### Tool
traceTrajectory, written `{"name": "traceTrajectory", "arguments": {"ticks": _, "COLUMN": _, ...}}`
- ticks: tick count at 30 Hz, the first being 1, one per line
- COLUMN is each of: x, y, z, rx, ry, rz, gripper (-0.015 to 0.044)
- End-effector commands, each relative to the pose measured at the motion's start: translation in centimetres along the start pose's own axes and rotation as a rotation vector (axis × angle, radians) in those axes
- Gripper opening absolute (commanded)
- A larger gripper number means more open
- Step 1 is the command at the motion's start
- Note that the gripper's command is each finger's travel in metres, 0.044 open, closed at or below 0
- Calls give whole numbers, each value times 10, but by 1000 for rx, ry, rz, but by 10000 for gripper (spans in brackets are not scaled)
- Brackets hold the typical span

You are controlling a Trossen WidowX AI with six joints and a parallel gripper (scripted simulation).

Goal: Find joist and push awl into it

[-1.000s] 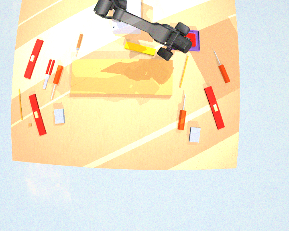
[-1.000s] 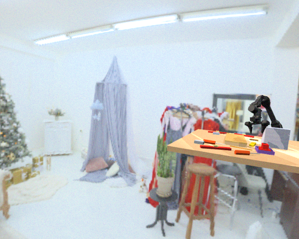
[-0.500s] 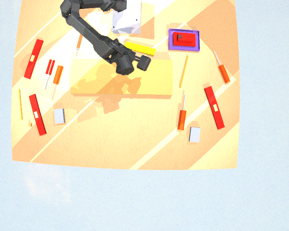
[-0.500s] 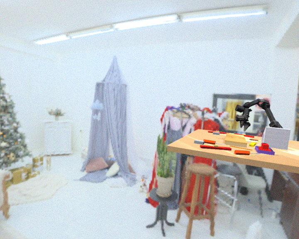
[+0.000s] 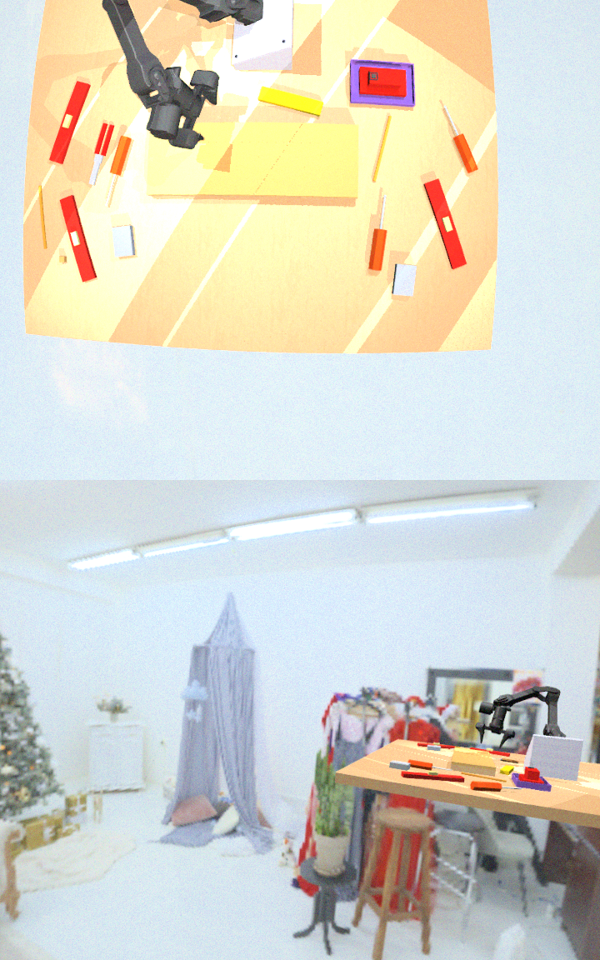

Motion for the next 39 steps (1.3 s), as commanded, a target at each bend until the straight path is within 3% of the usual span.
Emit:
{"name": "traceTrajectory", "arguments": {"ticks": 1, "x": 8, "y": 59, "z": -31, "rx": -549, "ry": 41, "rz": -94, "gripper": 440}}
{"name": "traceTrajectory", "arguments": {"ticks": 11, "x": 20, "y": 125, "z": -102, "rx": -1458, "ry": 190, "rz": -274, "gripper": 440}}
{"name": "traceTrajectory", "arguments": {"ticks": 39, "x": 20, "y": 137, "z": -100, "rx": -1479, "ry": 196, "rz": -279, "gripper": 440}}
Point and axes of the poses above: the point midway between the two fingers, 35 mm back from their tips, its own x axis back along the fingers, its own z axis across the jaws, y = z × x, the point moved 7 cm from there along x, back along the fingers
